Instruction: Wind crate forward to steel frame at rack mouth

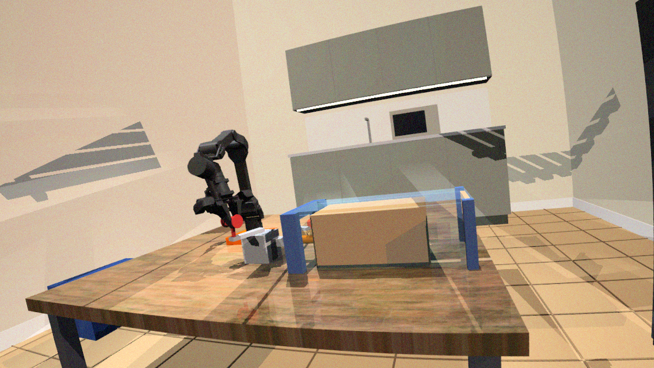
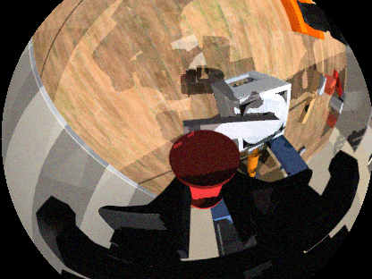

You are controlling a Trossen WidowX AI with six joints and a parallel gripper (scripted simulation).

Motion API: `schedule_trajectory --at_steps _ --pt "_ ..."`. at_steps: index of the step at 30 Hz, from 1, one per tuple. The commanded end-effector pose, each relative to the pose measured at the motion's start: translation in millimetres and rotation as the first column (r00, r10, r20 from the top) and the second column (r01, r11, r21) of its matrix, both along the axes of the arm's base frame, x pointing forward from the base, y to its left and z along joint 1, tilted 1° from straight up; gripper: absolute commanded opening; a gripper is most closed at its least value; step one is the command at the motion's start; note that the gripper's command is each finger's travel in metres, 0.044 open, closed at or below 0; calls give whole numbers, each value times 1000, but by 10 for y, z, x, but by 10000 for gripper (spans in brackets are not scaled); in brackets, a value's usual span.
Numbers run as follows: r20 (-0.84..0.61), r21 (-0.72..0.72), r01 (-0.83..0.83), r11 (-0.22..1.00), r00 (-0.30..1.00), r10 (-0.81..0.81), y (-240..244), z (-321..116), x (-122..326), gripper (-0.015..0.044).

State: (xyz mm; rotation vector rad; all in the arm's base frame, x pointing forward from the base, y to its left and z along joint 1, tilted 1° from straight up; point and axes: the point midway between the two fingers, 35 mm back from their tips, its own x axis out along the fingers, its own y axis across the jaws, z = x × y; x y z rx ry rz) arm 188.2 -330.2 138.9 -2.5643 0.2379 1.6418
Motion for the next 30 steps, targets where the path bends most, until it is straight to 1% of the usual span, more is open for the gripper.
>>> schedule_trajectory --at_steps 1,30 --pt "19 -3 -18 1000 1000 18 -11 -9 149 0" --pt "22 -3 -18 1000 1000 18 29 -1 467 0"
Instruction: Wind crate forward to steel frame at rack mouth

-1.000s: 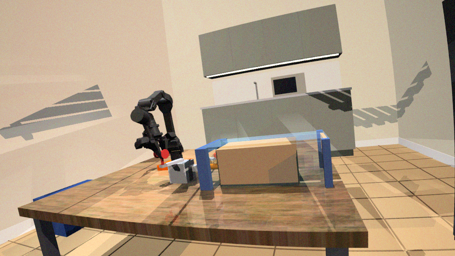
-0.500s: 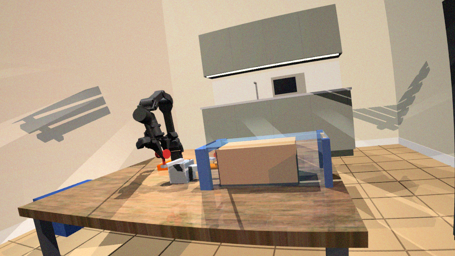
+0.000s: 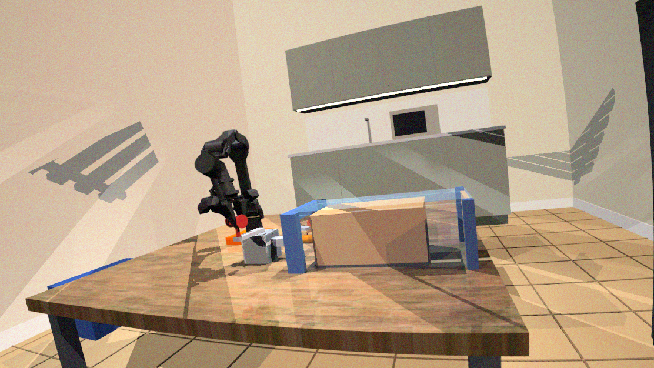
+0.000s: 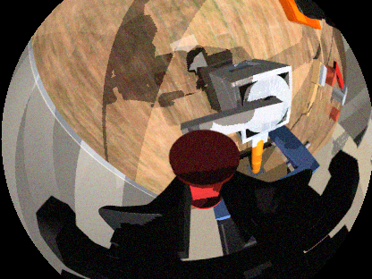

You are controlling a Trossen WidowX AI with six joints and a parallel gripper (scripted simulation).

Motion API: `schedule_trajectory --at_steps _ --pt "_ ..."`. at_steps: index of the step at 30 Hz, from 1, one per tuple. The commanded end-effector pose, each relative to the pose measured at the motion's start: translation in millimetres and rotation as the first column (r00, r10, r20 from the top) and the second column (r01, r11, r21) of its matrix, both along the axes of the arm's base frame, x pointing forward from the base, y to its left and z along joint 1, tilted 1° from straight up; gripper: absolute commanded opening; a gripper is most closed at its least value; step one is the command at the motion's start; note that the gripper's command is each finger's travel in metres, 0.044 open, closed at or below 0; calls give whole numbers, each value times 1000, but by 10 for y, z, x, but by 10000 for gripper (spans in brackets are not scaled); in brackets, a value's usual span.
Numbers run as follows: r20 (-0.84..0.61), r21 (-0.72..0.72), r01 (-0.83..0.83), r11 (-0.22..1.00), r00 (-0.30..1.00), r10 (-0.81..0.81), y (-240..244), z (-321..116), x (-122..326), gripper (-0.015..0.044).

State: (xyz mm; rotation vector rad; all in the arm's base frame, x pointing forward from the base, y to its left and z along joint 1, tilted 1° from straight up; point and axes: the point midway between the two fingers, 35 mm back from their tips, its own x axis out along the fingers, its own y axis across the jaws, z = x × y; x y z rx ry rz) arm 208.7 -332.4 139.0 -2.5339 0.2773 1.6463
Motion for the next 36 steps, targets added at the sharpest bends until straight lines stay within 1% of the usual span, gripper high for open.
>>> schedule_trajectory --at_steps 1,36 --pt "35 -7 -52 999 998 52 54 -2 275 0" --pt "37 -6 -52 999 998 52 229 4 607 0"
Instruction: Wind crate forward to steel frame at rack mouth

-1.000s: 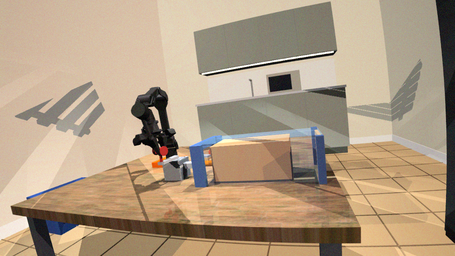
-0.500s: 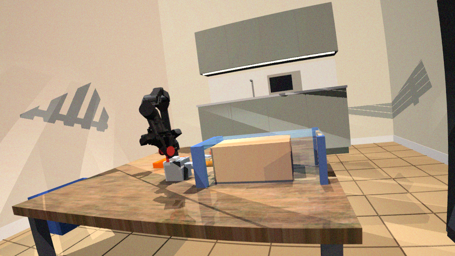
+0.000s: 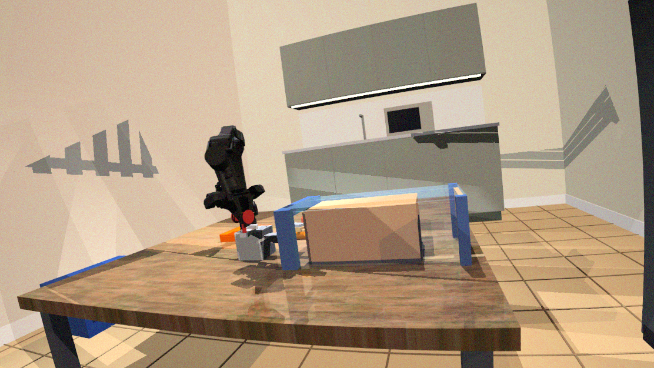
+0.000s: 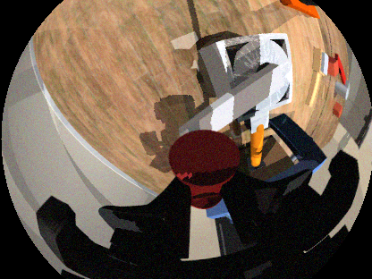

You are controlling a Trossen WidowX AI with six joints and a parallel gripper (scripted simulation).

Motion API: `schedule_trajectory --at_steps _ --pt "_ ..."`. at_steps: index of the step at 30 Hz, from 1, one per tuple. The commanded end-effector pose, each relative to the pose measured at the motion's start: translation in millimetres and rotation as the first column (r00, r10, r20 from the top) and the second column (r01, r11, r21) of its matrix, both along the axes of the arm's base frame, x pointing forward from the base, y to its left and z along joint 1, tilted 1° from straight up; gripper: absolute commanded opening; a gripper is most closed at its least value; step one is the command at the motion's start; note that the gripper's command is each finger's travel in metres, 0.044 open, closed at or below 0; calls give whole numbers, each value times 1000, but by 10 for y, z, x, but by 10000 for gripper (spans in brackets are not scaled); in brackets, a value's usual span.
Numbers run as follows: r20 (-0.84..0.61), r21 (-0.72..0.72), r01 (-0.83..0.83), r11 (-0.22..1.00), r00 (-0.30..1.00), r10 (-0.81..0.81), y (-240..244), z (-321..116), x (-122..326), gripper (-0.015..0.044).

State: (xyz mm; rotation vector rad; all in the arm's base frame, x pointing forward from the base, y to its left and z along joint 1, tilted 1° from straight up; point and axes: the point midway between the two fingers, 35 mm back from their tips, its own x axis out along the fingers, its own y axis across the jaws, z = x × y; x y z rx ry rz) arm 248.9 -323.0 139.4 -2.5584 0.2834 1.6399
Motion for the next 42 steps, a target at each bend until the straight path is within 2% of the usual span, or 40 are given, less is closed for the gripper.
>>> schedule_trajectory --at_steps 1,42 --pt "27 12 -45 999 999 45 144 1 215 0" --pt "28 14 -45 999 999 45 315 3 380 0"
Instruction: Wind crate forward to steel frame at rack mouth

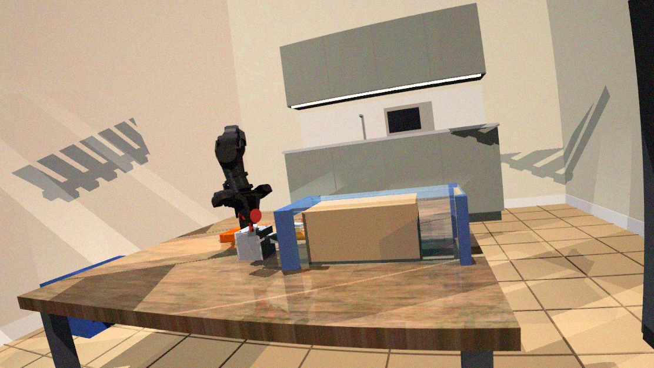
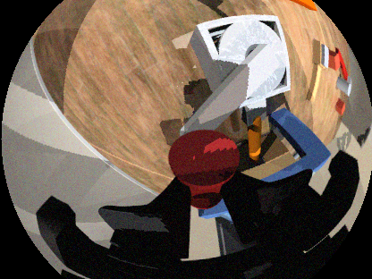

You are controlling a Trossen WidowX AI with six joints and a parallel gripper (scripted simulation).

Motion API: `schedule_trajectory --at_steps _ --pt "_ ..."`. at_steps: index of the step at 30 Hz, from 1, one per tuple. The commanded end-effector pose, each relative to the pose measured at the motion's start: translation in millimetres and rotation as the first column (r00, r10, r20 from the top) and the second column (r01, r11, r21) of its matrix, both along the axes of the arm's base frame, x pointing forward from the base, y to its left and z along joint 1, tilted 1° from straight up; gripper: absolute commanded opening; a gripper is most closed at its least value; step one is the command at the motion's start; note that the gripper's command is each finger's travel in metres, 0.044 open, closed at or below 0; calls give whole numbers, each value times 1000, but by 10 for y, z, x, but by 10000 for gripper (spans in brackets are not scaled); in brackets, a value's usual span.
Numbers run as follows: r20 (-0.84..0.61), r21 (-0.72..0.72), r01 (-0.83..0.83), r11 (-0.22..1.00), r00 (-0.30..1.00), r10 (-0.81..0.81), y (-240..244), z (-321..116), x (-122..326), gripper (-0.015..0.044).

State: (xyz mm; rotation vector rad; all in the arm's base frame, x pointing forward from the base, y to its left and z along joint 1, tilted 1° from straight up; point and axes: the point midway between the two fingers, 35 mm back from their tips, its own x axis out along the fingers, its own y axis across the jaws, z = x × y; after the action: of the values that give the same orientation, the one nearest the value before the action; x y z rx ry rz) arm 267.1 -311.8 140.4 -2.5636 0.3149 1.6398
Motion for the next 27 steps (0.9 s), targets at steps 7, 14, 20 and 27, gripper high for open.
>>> schedule_trajectory --at_steps 7,14,20,27 --pt "29 31 -59 998 998 58 257 -7 236 0" --pt "29 31 -59 998 998 58 321 -7 275 0" --pt "29 32 -59 998 998 58 381 -7 306 0" --pt "30 32 -59 998 998 58 455 -7 337 0"
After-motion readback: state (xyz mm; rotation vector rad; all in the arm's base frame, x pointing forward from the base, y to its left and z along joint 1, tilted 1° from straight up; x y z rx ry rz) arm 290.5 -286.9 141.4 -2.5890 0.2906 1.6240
